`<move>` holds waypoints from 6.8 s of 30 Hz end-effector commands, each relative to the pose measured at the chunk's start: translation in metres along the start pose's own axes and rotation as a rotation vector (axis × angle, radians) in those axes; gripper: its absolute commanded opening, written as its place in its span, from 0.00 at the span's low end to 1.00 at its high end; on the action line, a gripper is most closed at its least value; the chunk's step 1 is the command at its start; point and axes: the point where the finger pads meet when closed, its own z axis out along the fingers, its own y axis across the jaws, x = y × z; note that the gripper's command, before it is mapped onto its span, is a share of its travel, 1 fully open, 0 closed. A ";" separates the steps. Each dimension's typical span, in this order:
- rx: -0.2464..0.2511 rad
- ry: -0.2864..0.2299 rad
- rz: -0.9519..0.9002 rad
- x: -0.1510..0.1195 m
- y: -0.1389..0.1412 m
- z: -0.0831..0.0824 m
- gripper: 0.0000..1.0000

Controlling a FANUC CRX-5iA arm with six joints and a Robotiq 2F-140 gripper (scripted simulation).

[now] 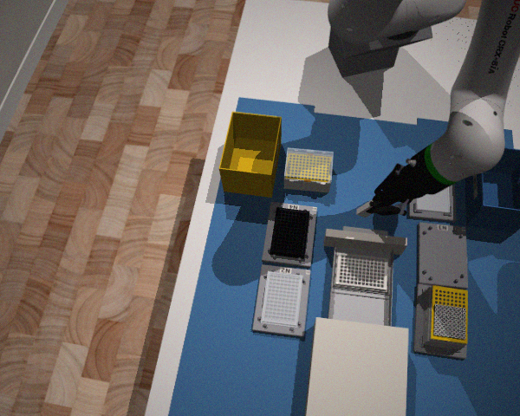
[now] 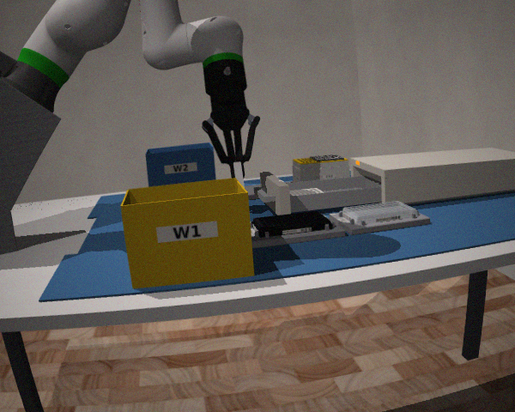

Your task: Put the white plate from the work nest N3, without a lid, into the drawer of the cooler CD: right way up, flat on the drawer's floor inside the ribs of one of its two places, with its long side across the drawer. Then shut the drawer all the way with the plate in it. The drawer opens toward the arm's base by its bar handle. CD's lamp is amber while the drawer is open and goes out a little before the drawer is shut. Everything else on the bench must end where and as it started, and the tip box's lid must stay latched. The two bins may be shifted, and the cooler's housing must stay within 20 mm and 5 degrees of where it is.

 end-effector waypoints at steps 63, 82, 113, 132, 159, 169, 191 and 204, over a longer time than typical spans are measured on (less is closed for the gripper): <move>-0.001 0.000 0.000 0.014 0.000 0.030 0.00; -0.001 0.000 0.000 0.014 0.015 0.030 0.00; -0.001 0.000 0.000 0.014 0.049 0.030 0.00; -0.001 0.000 0.000 0.014 0.071 0.030 0.00; -0.001 0.000 0.000 0.014 0.100 0.030 0.00; -0.001 0.000 0.000 0.014 0.114 0.030 0.00; -0.001 0.000 0.000 0.014 0.136 0.030 0.00; -0.001 0.000 0.000 0.014 0.152 0.030 0.00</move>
